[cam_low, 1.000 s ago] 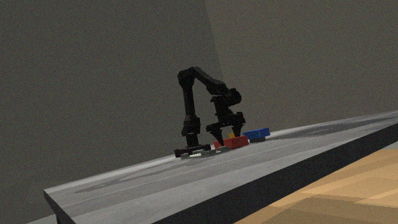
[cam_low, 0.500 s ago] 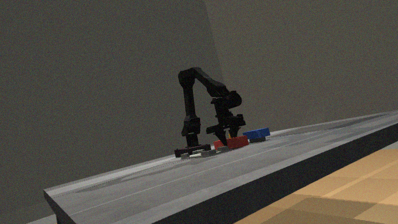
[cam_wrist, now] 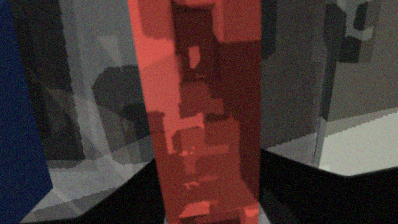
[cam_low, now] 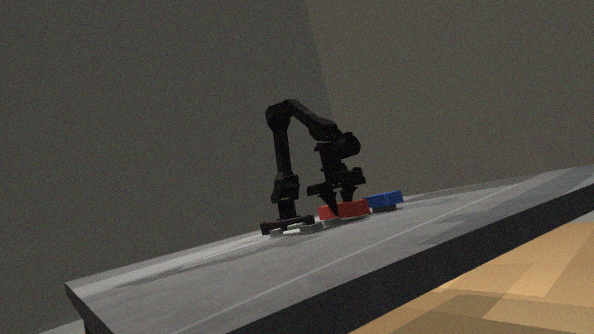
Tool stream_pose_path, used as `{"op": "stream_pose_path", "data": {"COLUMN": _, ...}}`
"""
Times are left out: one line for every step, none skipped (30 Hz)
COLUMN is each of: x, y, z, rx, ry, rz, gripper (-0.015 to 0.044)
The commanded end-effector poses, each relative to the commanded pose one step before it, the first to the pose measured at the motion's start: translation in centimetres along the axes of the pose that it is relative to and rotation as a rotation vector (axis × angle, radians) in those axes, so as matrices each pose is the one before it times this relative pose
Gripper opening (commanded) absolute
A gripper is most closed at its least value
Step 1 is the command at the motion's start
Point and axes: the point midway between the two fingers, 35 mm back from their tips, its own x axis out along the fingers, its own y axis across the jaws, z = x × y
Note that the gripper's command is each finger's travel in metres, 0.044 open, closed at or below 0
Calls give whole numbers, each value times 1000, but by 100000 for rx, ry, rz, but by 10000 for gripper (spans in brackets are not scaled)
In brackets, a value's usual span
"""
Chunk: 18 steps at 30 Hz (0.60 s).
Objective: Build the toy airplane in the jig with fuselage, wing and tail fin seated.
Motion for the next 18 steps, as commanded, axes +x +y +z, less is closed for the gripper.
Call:
{"op": "stream_pose_path", "data": {"x": -1321, "y": -21, "z": 571, "rx": -21, "ry": -1891, "rz": -305, "gripper": 0}}
{"op": "stream_pose_path", "data": {"x": -301, "y": 2, "z": 49, "rx": 0, "ry": -6, "rz": -1, "gripper": 0}}
{"op": "stream_pose_path", "data": {"x": -303, "y": 2, "z": 45, "rx": 0, "ry": -5, "rz": -1, "gripper": 0}}
{"op": "stream_pose_path", "data": {"x": -304, "y": 2, "z": 41, "rx": 0, "ry": -5, "rz": -1, "gripper": 0}}
{"op": "stream_pose_path", "data": {"x": -305, "y": 2, "z": 38, "rx": 0, "ry": -4, "rz": -1, "gripper": 0}}
{"op": "stream_pose_path", "data": {"x": -306, "y": 1, "z": 34, "rx": 0, "ry": -4, "rz": -1, "gripper": 0}}
{"op": "stream_pose_path", "data": {"x": -308, "y": 1, "z": 30, "rx": 0, "ry": -4, "rz": -1, "gripper": 0}}
{"op": "stream_pose_path", "data": {"x": -309, "y": 1, "z": 26, "rx": 0, "ry": -3, "rz": -1, "gripper": 0}}
{"op": "stream_pose_path", "data": {"x": -310, "y": 1, "z": 22, "rx": 0, "ry": -3, "rz": -1, "gripper": 0}}
{"op": "stream_pose_path", "data": {"x": -311, "y": 1, "z": 18, "rx": 0, "ry": -3, "rz": -1, "gripper": 0}}
{"op": "stream_pose_path", "data": {"x": -312, "y": 0, "z": 14, "rx": 0, "ry": -2, "rz": -1, "gripper": 0}}
{"op": "stream_pose_path", "data": {"x": -313, "y": 0, "z": 10, "rx": 0, "ry": -2, "rz": -1, "gripper": 0}}
{"op": "stream_pose_path", "data": {"x": -314, "y": 0, "z": 6, "rx": 0, "ry": -2, "rz": -1, "gripper": 0}}
{"op": "stream_pose_path", "data": {"x": -315, "y": 0, "z": 2, "rx": 0, "ry": -1, "rz": -1, "gripper": 0}}
{"op": "stream_pose_path", "data": {"x": -315, "y": 0, "z": -2, "rx": 0, "ry": -1, "rz": -1, "gripper": 0}}
{"op": "stream_pose_path", "data": {"x": -316, "y": -1, "z": -6, "rx": 0, "ry": 0, "rz": -1, "gripper": 0}}
{"op": "stream_pose_path", "data": {"x": -317, "y": -1, "z": -10, "rx": 0, "ry": 0, "rz": -1, "gripper": 0}}
{"op": "stream_pose_path", "data": {"x": -317, "y": -1, "z": -14, "rx": 0, "ry": 0, "rz": -1, "gripper": 0}}
